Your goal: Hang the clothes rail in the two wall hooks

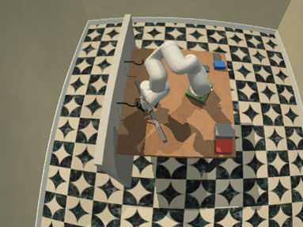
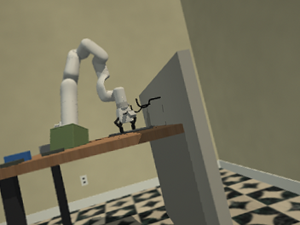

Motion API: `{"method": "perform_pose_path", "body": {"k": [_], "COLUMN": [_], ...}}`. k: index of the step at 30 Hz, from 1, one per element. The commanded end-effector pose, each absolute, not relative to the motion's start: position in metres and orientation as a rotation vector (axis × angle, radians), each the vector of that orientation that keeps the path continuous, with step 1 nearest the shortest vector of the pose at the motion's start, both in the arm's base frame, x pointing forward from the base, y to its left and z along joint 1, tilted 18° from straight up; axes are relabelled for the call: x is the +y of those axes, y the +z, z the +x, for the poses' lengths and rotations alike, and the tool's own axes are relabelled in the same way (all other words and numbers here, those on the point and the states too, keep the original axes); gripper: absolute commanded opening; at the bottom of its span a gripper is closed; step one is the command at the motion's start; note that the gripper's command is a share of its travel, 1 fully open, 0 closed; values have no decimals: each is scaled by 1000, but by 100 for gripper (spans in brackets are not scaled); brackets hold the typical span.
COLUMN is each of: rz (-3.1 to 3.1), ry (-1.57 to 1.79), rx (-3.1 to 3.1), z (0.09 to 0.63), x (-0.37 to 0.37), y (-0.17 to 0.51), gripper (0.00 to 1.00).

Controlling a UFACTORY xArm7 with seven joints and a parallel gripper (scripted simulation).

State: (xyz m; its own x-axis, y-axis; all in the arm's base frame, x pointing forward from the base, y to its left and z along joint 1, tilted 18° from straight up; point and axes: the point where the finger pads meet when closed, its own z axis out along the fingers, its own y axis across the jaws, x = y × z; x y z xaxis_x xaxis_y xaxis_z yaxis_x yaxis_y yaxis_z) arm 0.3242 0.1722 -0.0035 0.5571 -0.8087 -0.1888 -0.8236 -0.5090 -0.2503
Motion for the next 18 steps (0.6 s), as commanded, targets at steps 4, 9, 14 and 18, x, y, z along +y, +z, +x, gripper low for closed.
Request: {"method": "perform_pose_path", "body": {"k": [4,9,14,18], "rz": [-2483,-2483,-2483,-2483], "ry": [65,65,65,65], "rx": [1345,1345,1345,1345], "z": [325,325,324,324], "x": [172,171,170,169], "y": [-1,2,5,7], "gripper": [0,0,0,0]}}
